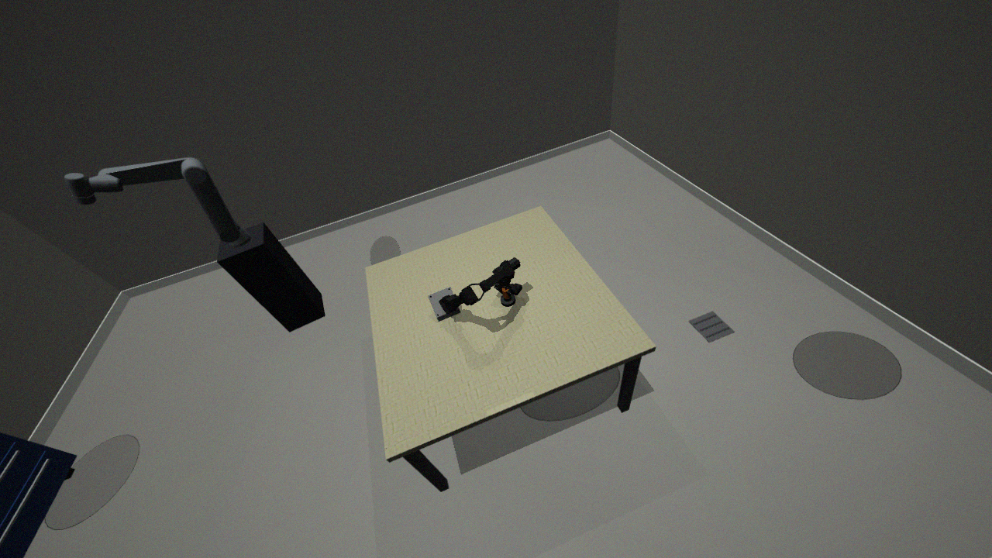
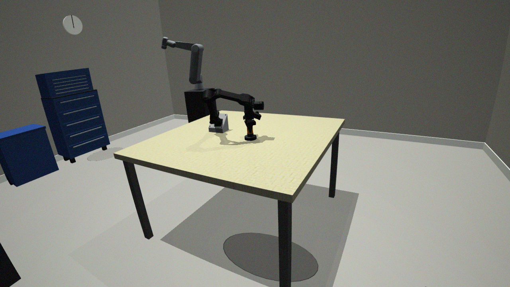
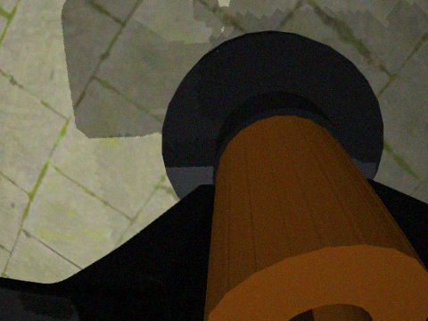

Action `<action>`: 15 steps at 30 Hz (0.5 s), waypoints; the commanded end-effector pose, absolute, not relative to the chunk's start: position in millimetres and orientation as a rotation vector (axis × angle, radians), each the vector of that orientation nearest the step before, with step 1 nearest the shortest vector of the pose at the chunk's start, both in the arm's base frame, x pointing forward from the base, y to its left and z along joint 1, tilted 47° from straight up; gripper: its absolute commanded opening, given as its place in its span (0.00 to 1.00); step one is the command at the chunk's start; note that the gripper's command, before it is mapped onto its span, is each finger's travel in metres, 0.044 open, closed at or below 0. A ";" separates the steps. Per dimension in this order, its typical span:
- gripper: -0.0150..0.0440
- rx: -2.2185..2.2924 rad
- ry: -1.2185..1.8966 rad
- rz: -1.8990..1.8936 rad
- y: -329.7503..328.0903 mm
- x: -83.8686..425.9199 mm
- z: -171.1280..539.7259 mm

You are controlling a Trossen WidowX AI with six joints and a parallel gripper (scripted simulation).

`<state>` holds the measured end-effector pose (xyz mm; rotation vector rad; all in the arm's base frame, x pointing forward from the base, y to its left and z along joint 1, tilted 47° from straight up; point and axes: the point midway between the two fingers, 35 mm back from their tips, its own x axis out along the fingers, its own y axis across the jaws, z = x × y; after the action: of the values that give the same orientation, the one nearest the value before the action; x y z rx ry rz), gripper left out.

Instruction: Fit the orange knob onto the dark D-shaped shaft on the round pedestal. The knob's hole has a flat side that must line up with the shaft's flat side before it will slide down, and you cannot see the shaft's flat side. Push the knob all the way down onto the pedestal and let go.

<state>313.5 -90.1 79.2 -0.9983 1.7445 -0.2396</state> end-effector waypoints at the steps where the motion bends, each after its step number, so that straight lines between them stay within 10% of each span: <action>1: 0.52 -0.998 1.744 -0.240 -89.6 313.6 79.6; 11: 0.97 -0.998 1.744 -0.240 -89.6 313.6 79.6; 15: 1.00 -0.998 1.744 -0.240 -89.6 313.6 79.6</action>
<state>313.8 -89.6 79.3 -0.9994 1.7434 -0.2389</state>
